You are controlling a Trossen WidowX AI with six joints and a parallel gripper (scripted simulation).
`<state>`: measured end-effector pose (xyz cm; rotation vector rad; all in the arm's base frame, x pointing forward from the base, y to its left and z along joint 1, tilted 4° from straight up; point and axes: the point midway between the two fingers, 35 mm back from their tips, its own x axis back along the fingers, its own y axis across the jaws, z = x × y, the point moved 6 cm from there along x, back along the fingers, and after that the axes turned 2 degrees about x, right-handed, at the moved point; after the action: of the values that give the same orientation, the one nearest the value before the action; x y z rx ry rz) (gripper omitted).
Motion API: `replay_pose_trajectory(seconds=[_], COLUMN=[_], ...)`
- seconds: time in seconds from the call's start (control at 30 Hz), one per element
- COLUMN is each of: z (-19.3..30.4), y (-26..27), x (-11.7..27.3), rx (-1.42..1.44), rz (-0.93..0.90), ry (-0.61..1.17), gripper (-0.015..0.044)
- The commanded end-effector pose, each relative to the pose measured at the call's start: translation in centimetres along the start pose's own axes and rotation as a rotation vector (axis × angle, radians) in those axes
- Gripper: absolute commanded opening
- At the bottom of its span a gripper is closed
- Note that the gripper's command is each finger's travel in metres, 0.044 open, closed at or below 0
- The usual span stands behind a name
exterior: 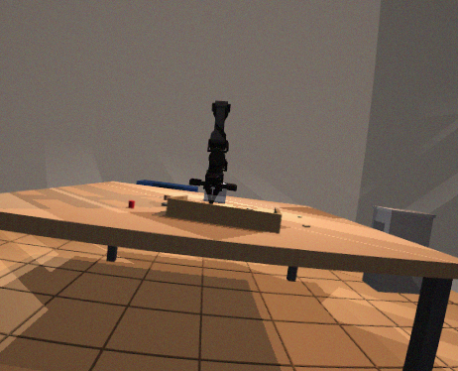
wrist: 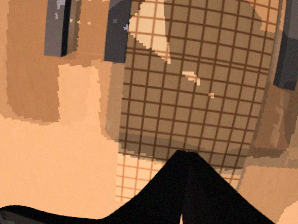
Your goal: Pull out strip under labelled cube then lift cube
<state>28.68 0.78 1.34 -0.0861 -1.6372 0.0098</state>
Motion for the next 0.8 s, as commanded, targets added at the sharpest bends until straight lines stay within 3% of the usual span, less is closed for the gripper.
replay_pose_trajectory(seconds=[0.0, 0.77], z=[1.4, 4.4], y=[0.0, 0.1], x=[-0.5, -0.5], rx=[0.001, 0.002], rz=[-0.001, -0.001], ry=[0.035, 0.038], gripper=[0.0000, 0.0000])
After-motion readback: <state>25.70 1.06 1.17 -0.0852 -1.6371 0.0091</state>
